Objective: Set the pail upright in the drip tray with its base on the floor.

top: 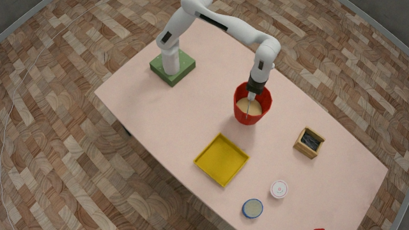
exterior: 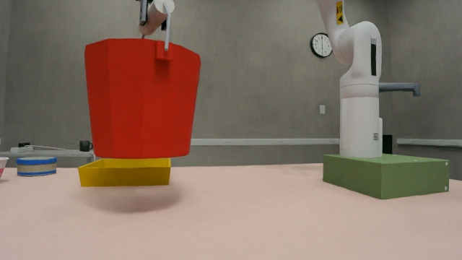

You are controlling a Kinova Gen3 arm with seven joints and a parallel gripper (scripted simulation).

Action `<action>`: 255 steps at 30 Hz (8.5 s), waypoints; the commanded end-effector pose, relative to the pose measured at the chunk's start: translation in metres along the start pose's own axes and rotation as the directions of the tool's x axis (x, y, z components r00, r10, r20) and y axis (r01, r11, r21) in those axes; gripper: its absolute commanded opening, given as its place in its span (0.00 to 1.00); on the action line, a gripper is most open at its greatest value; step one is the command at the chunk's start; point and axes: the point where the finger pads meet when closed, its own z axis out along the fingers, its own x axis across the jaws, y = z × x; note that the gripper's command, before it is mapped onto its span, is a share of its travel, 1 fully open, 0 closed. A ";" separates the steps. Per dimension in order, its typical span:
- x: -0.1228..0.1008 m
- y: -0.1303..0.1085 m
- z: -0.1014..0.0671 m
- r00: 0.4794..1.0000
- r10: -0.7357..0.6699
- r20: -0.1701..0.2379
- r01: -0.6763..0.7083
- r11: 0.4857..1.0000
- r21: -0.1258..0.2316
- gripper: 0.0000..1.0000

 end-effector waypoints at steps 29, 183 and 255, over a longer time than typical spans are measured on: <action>-0.005 0.035 -0.001 1.000 0.000 -0.002 0.000 1.000 -0.001 0.00; -0.039 0.282 -0.001 1.000 0.000 -0.002 0.000 1.000 -0.001 0.00; -0.039 0.282 0.003 1.000 0.000 -0.002 0.000 1.000 -0.001 0.00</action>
